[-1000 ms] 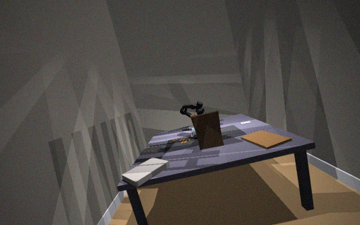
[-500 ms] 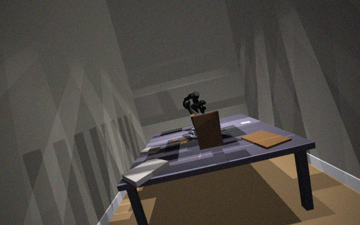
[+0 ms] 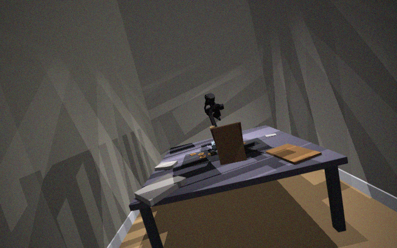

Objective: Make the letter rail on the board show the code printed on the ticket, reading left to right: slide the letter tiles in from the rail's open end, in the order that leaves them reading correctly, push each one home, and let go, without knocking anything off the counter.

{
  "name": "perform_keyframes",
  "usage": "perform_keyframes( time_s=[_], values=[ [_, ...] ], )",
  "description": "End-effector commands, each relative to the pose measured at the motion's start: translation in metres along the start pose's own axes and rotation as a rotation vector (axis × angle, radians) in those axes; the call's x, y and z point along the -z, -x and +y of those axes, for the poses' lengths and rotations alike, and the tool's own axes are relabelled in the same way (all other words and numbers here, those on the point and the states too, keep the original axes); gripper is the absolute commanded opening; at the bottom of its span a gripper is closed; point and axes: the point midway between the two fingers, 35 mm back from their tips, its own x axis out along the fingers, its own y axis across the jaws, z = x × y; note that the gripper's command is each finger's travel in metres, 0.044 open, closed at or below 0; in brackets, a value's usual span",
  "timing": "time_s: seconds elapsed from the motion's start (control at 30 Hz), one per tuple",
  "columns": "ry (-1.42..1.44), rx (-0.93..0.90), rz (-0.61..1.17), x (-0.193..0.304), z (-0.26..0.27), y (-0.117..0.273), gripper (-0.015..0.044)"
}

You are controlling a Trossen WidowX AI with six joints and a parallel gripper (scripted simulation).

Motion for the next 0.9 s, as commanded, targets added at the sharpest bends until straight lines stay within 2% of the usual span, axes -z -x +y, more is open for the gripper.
perform_keyframes(
  time_s=[0.0,0.3,0.47,0.77,0.87],
  values=[
    [0.027,-0.010,-0.010,-0.001,-0.002,0.000,0.0440],
    [0.027,-0.010,-0.010,-0.002,-0.002,0.000,0.0440],
    [0.025,-0.011,-0.013,-0.031,-0.002,0.004,0.0440],
    [0.025,-0.010,-0.013,-0.033,-0.002,0.004,0.0440],
    [-0.018,-0.016,0.013,-0.023,-0.003,-0.002,0.0361]
  ],
)
